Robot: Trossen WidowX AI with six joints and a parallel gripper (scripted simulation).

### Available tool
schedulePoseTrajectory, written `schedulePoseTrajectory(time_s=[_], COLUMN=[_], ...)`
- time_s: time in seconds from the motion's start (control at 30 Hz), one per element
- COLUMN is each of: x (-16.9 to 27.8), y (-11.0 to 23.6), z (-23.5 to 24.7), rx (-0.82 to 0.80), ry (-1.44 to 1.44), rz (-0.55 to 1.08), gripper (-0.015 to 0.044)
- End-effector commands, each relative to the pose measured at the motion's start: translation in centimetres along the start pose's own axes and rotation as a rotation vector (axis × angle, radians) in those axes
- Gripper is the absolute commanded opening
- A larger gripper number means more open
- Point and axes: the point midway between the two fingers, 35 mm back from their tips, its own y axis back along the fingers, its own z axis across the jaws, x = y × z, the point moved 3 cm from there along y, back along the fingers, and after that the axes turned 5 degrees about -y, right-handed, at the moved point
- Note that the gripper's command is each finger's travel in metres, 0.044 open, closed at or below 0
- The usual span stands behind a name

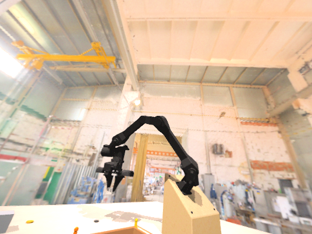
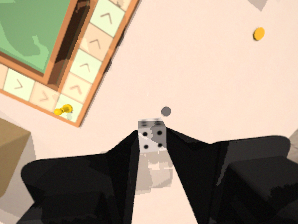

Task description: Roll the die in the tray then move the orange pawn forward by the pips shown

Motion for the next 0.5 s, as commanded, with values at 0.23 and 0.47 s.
schedulePoseTrajectory(time_s=[0.23,0.47], x=[-1.9,-3.8], y=[0.6,0.5], z=[1.2,2.4], rx=[0.002,0.01], ry=[-0.169,-0.357], rz=[0.011,0.014], gripper=[0.0,0.0])
